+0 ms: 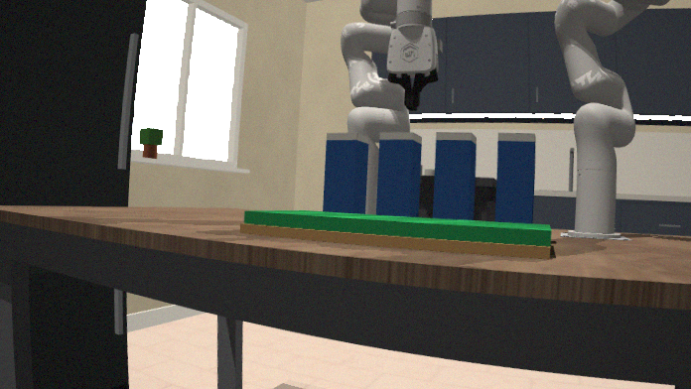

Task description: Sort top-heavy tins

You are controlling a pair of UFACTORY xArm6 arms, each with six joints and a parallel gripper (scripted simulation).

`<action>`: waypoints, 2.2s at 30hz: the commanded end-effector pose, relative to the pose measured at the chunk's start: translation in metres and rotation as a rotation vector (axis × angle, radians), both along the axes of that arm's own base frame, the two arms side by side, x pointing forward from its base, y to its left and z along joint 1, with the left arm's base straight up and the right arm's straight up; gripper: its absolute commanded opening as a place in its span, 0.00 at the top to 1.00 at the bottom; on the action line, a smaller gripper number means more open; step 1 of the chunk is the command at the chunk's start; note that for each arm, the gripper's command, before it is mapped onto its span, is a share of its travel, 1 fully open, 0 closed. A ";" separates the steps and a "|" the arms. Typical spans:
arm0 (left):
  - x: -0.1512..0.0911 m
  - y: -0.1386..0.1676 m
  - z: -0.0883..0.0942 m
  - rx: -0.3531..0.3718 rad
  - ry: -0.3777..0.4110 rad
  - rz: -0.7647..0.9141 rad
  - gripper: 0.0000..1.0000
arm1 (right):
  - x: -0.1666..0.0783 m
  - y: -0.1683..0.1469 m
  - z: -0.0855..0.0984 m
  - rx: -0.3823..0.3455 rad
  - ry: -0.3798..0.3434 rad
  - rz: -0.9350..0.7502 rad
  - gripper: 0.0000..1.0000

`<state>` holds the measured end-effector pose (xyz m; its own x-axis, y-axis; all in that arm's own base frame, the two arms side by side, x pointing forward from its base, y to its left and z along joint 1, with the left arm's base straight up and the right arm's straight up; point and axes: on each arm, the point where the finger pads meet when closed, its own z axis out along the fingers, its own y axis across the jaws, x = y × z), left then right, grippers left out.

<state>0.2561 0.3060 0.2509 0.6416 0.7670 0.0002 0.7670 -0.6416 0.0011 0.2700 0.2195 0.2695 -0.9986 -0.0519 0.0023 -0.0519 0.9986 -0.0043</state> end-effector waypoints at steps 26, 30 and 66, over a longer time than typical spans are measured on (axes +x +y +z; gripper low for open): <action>0.001 0.001 0.002 0.003 -0.003 0.000 0.00 | 0.001 0.001 -0.099 0.004 -0.005 0.001 1.00; 0.001 0.001 0.002 0.003 -0.003 0.000 0.00 | 0.001 0.001 -0.101 0.004 -0.005 0.001 1.00; 0.001 0.001 0.002 0.003 -0.003 0.000 0.00 | 0.009 0.001 -0.101 0.004 -0.005 0.002 1.00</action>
<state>0.2561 0.3060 0.2509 0.6416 0.7670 0.0002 0.7670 -0.6416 0.0011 0.2778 0.2199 0.1663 -0.9986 -0.0536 0.0011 -0.0536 0.9986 -0.0029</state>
